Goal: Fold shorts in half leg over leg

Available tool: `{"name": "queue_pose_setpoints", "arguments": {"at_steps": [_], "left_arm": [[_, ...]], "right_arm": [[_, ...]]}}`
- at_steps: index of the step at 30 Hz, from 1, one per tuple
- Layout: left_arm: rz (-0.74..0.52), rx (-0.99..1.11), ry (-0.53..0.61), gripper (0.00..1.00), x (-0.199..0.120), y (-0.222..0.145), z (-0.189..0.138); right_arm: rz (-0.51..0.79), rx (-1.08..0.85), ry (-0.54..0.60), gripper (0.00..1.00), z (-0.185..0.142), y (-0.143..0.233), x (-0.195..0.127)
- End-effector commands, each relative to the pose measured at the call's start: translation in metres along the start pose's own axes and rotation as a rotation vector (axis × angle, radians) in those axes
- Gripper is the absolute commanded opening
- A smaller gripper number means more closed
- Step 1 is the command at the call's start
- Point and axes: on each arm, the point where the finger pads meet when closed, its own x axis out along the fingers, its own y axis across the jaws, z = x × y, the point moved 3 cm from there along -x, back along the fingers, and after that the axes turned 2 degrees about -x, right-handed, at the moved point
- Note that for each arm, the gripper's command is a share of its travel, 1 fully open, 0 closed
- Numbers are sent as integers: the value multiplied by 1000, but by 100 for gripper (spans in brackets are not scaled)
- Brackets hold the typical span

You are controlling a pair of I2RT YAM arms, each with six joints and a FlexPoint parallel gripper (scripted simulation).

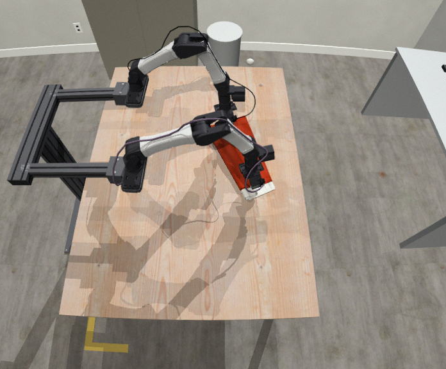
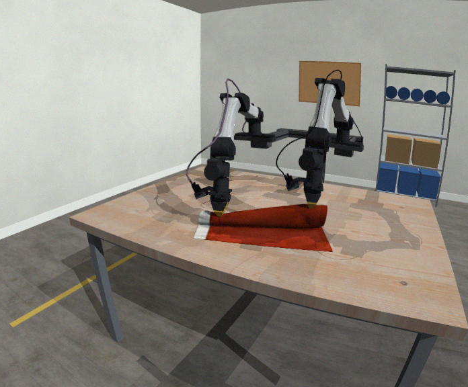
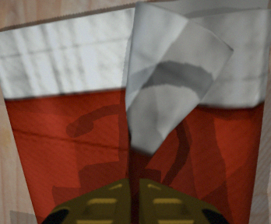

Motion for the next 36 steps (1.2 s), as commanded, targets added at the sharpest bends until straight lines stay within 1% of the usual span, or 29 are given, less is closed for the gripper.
{"name": "queue_pose_setpoints", "arguments": {"at_steps": [1,2,3,5,6,7,9,11,12,18,19,20,21,22,24,25,27,28,29,31,32,33,34,35,36], "left_arm": [[-12,14,31,0,13,8,-10],[-10,15,31,0,16,11,-11],[-10,16,31,0,21,14,-12],[-11,23,32,0,28,20,-13],[-10,25,32,0,32,23,-13],[-9,27,32,0,35,27,-14],[-5,32,31,0,41,34,-14],[0,39,30,0,47,41,-14],[26,23,20,0,40,48,-11],[29,36,20,0,40,48,-6],[26,36,21,0,40,47,-6],[29,36,20,0,40,48,-6],[-43,46,46,0,58,40,-17],[-49,52,48,0,61,43,-16],[-66,57,53,0,70,49,-17],[-76,58,56,0,74,51,-19],[-90,65,60,0,80,57,-19],[-94,66,63,0,83,61,-19],[-38,51,45,0,83,72,-14],[-38,51,45,0,83,72,-14],[-84,61,59,0,84,68,-17],[-39,54,44,0,82,76,-14],[-18,53,38,0,72,84,-11],[-18,52,38,0,72,84,-12],[-33,53,43,0,79,79,-14]], "right_arm": [[-34,15,-19,0,1,12,1],[-41,15,-17,0,-1,14,3],[-51,26,-16,0,3,14,5],[-70,18,-10,0,-3,18,10],[-28,31,-18,0,7,24,9],[14,33,-26,0,11,35,-2],[58,35,-32,0,15,50,-24],[61,28,-33,0,16,51,-26],[59,35,-32,0,16,50,-26],[64,30,-33,0,15,52,-27],[67,39,-29,0,5,40,14],[57,43,-27,0,7,41,14],[46,38,-24,0,3,39,17],[67,33,-24,0,-1,45,19],[78,56,-27,0,7,47,24],[95,48,-26,0,0,52,25],[127,57,-28,0,2,62,22],[153,53,-28,0,-2,70,17],[89,46,-26,0,1,54,22],[89,46,-26,0,1,54,22],[86,49,-26,0,1,54,22],[87,46,-25,0,-1,54,22],[87,47,-26,0,0,54,22],[87,55,-27,0,5,53,22],[86,56,-27,0,5,53,22]]}}
